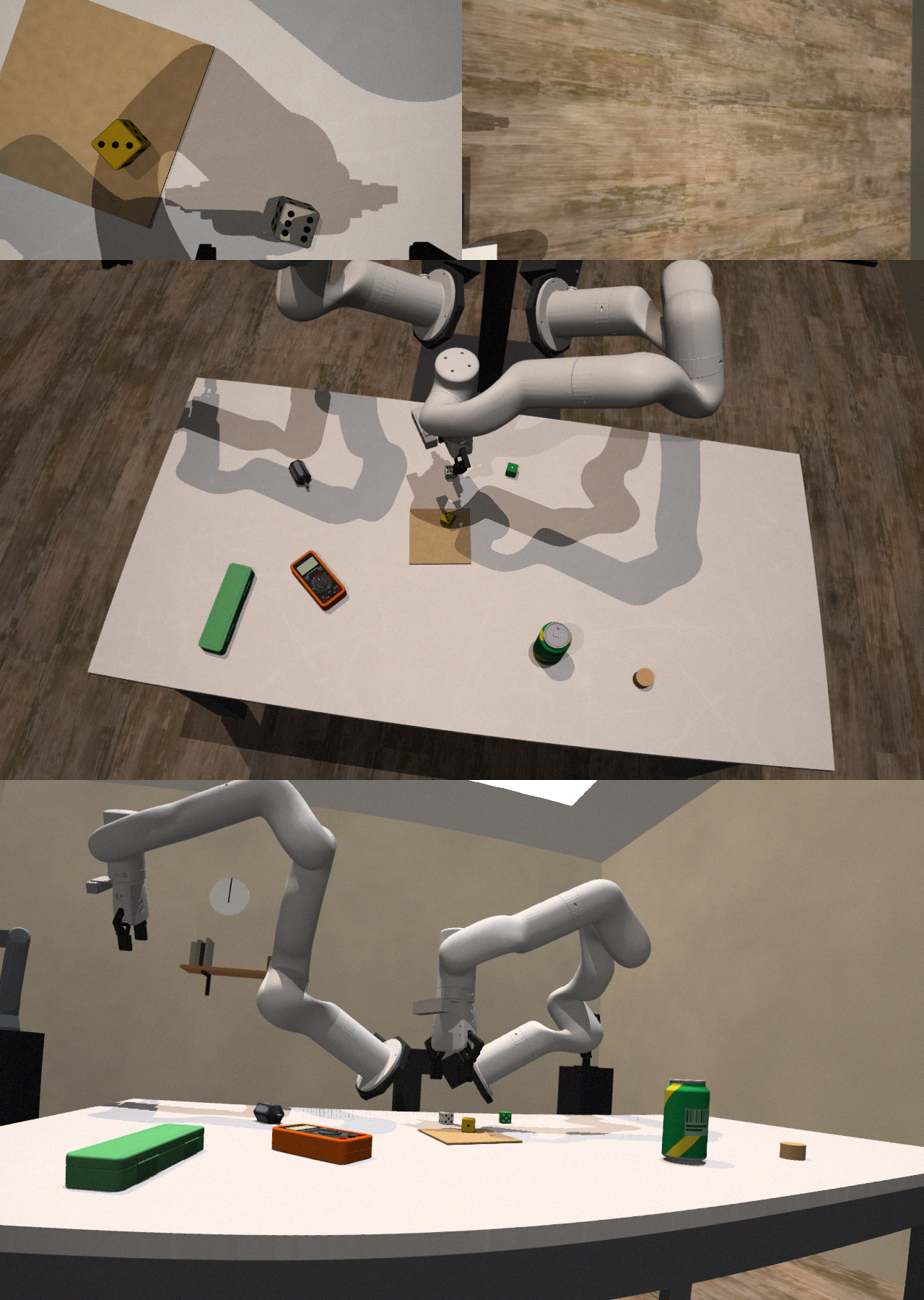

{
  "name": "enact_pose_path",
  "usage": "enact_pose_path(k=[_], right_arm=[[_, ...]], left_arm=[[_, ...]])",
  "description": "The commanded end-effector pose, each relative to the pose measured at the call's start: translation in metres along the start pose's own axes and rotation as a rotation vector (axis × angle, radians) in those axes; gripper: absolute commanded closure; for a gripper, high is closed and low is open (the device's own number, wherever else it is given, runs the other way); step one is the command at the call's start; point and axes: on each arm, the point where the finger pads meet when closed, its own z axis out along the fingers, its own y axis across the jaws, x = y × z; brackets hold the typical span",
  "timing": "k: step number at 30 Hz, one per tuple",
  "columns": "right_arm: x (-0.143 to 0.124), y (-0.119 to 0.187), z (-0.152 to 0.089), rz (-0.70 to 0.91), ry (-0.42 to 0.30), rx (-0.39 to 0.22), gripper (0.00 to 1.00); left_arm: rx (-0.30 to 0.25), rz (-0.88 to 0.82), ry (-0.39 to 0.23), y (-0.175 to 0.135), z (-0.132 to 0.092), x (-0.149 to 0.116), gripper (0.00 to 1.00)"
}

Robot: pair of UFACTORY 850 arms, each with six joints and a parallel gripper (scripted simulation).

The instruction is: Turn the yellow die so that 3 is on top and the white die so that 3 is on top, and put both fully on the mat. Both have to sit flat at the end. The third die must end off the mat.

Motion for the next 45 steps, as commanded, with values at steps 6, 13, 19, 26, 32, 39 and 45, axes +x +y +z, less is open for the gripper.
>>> enact_pose_path(k=[6,13,19,26,32,39,45], right_arm=[[0.0004,0.0000,-0.0009,0.000,0.002,0.000,0.00],[0.0004,0.0000,-0.0009,0.000,0.002,0.000,0.00],[0.0004,0.0000,-0.0009,0.000,0.002,0.000,0.00],[0.0004,0.0000,-0.0009,0.000,0.002,0.000,0.00],[0.0004,0.0000,-0.0009,0.000,0.002,0.000,0.00],[0.0004,0.0000,-0.0009,0.000,0.002,0.000,0.00],[0.0004,0.0000,-0.0009,0.000,0.002,0.000,0.00]], left_arm=[[-0.006,0.246,-0.004,0.0042,-0.0004,-0.0027,0.00],[-0.006,0.298,-0.004,0.0051,-0.0003,-0.0034,0.00],[-0.006,0.318,-0.004,0.0055,-0.0003,-0.0037,0.00],[-0.006,0.319,-0.004,0.0055,-0.0003,-0.0037,0.57],[-0.006,0.319,-0.004,0.0055,-0.0003,-0.0037,0.57],[-0.006,0.319,-0.004,0.0055,-0.0003,-0.0037,0.57],[-0.006,0.319,-0.004,0.0055,0.0002,-0.0037,0.57]])
